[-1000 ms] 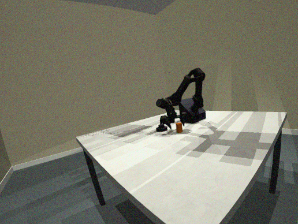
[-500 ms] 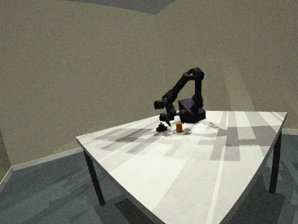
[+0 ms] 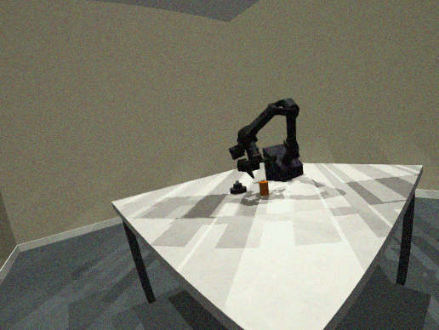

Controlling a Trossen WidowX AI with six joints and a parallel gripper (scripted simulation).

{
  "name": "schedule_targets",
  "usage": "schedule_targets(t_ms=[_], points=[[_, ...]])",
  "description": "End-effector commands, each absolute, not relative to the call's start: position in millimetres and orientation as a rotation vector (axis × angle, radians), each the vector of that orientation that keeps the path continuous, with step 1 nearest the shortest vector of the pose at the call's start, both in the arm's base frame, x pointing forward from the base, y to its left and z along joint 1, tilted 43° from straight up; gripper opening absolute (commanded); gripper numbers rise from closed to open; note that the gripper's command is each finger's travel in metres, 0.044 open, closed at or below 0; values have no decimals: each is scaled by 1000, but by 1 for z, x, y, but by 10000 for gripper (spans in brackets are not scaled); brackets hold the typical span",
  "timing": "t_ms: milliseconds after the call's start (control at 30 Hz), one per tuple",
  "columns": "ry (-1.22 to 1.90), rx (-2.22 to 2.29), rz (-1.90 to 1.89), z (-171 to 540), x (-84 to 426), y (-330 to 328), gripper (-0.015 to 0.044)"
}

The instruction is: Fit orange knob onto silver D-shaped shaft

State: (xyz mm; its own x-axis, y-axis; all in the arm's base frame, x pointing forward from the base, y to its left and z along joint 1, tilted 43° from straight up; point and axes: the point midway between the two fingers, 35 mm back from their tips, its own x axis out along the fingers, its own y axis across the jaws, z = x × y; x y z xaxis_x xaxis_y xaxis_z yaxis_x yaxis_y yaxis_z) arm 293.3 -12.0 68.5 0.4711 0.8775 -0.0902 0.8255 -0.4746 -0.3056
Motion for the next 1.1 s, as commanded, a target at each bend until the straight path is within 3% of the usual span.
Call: schedule_targets(t_ms=[0,300,433,567,1067], points=[[-1455,-2464,344,103,293,-25,440],[-1524,-2449,402,104,290,-21,440],[-1789,-2429,875,103,280,-17,440],[-1728,-2547,1366,109,288,-37,440],[-1735,-2564,1381,109,288,-38,440]])
